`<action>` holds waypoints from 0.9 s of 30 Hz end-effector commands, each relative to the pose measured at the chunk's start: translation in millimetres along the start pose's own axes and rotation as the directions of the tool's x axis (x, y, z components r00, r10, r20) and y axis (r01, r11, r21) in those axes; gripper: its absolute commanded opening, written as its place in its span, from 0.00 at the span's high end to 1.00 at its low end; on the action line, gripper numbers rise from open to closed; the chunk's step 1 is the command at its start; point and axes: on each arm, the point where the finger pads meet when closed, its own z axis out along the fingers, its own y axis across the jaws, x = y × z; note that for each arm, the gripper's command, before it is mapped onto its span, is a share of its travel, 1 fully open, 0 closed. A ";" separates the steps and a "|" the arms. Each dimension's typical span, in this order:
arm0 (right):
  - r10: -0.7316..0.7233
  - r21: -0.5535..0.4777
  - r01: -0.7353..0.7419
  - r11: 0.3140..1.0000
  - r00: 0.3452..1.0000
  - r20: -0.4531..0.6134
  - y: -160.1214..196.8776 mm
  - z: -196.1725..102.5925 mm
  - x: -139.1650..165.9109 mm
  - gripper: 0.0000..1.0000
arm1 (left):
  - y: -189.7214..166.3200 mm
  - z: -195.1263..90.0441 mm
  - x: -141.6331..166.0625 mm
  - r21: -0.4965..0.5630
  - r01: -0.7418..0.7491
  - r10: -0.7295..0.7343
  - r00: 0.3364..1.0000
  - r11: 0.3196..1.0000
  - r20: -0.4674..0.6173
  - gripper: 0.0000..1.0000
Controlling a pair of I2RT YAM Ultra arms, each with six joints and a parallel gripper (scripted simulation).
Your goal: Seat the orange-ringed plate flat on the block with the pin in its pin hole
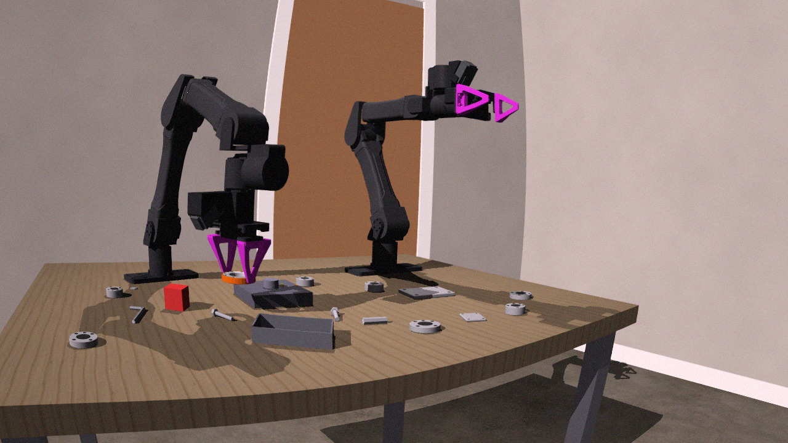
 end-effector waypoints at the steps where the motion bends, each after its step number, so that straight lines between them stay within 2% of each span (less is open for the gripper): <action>1: -0.271 -0.056 0.272 0.961 0.962 0.019 2.5 -13.4 8.9 1.00 | 3.7 -2.8 -16.9 -0.009 -0.005 0.005 0.999 1.000 0.031 0.00; 5: -0.452 -0.053 0.452 0.890 0.892 0.021 1.7 -11.1 18.9 1.00 | 3.7 -2.8 -16.9 -0.009 -0.005 0.005 0.999 1.000 0.031 0.00; 9: -0.616 -0.051 0.616 0.786 0.787 0.030 0.3 -11.6 28.7 1.00 | 3.7 -2.8 -16.9 -0.009 -0.005 0.005 0.999 1.000 0.031 0.00; 11: -0.616 -0.051 0.616 0.786 0.787 0.030 0.3 -11.6 28.7 1.00 | 3.7 -2.8 -16.9 -0.009 -0.005 0.005 0.999 1.000 0.031 0.00; 18: -0.857 -0.045 0.858 0.511 0.513 0.050 -2.9 -12.0 45.8 1.00 | 3.7 -2.8 -16.9 -0.009 -0.005 0.005 0.999 1.000 0.031 0.00; 26: -0.987 -0.027 0.989 0.143 0.145 0.064 -7.5 -11.3 64.2 1.00 | 3.7 -2.8 -16.9 -0.009 -0.005 0.005 0.999 1.000 0.031 0.00; 27: -0.987 -0.027 0.989 0.143 0.145 0.064 -7.5 -11.3 64.2 1.00 | 3.7 -2.8 -16.9 -0.009 -0.005 0.005 0.999 1.000 0.031 0.00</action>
